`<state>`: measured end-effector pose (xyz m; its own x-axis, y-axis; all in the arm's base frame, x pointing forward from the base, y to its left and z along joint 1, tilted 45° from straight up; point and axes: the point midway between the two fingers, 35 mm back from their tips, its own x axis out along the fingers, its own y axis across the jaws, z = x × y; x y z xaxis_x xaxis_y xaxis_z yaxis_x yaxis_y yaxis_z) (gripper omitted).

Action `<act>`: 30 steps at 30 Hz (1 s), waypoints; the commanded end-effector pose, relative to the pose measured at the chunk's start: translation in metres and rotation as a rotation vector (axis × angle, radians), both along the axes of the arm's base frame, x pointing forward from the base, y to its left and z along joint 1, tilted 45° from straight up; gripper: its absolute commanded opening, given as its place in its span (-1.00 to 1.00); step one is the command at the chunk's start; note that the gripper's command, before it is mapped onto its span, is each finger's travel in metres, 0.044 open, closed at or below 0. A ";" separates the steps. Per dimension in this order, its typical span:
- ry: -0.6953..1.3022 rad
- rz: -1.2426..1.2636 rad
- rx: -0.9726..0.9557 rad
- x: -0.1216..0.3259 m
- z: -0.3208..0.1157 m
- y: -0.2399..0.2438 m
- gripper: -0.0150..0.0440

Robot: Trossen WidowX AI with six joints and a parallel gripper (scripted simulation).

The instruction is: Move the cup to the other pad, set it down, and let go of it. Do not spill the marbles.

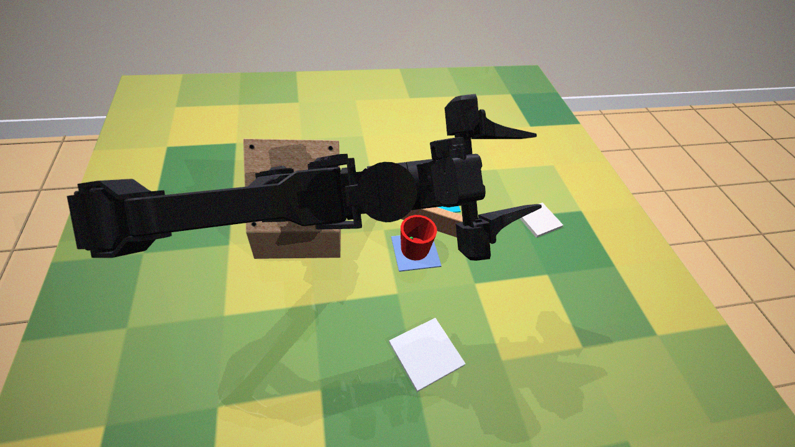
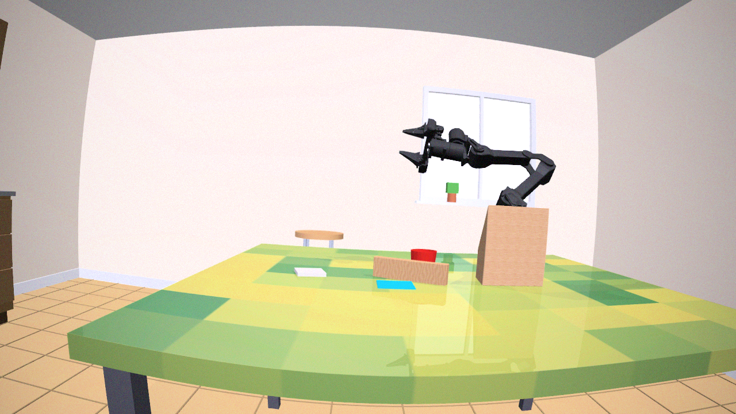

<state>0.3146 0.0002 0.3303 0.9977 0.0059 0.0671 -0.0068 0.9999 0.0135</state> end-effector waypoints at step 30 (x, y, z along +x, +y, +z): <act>0.723 -1.527 0.622 -0.082 -0.308 -0.052 0.01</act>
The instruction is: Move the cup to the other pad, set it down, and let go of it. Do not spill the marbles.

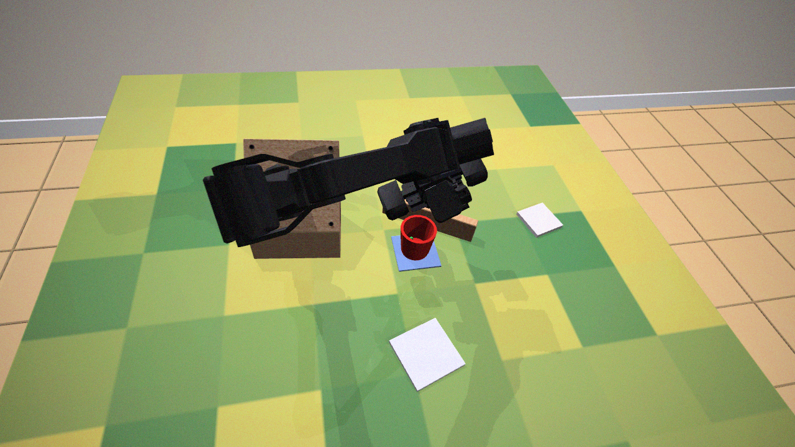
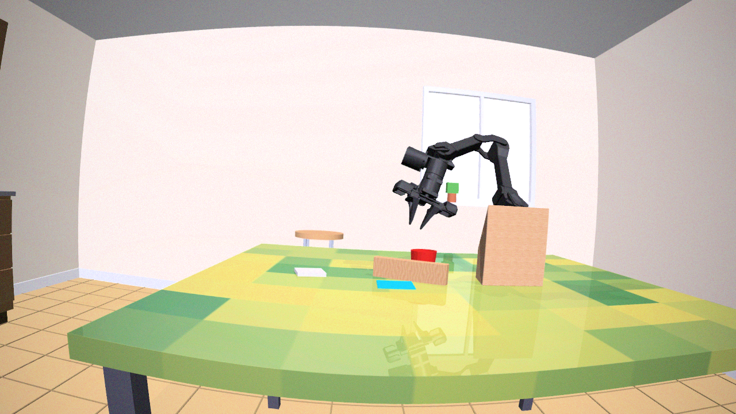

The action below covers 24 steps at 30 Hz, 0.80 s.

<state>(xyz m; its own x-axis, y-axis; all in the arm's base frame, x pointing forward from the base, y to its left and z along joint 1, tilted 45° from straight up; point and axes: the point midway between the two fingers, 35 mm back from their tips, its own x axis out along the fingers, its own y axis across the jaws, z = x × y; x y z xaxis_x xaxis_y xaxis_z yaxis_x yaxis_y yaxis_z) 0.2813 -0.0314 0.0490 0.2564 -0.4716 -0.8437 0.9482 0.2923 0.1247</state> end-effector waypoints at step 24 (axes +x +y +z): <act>0.161 -0.338 -0.254 -0.053 -0.032 -0.032 0.01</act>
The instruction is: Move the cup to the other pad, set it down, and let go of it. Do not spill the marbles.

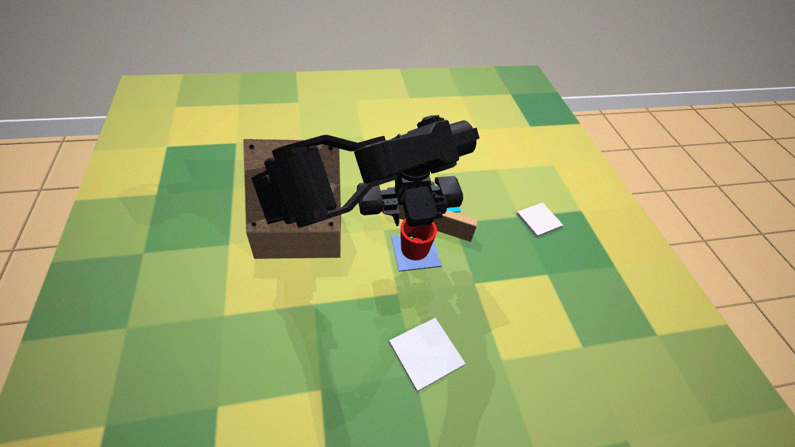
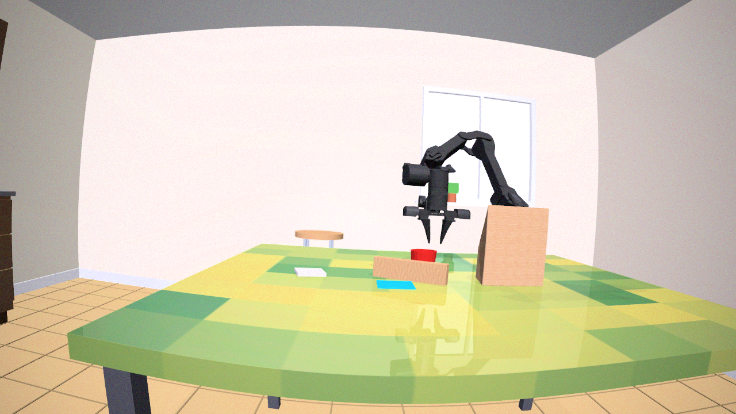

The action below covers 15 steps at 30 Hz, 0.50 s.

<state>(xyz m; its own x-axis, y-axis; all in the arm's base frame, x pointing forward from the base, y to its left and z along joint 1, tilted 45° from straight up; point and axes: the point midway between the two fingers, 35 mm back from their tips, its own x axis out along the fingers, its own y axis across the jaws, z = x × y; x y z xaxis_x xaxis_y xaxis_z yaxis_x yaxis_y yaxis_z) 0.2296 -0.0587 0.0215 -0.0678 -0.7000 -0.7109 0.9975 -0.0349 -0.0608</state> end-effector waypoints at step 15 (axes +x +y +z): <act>0.007 0.001 -0.004 -0.002 -0.022 -0.022 0.01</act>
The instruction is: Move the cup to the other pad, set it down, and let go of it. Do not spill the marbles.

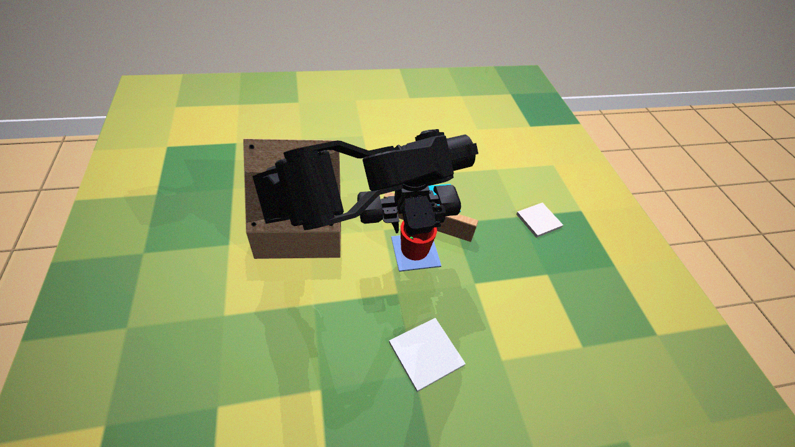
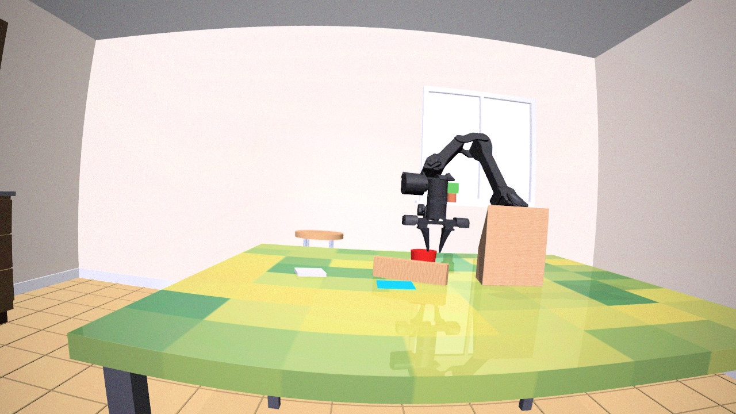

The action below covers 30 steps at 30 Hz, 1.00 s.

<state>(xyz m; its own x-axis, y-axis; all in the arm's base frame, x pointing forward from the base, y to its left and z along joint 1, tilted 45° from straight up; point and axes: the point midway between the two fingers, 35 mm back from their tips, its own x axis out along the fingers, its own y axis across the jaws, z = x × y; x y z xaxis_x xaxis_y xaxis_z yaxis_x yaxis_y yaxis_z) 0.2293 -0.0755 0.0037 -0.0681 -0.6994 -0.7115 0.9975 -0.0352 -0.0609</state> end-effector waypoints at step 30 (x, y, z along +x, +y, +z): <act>0.004 -0.002 -0.006 -0.006 -0.023 -0.025 -0.33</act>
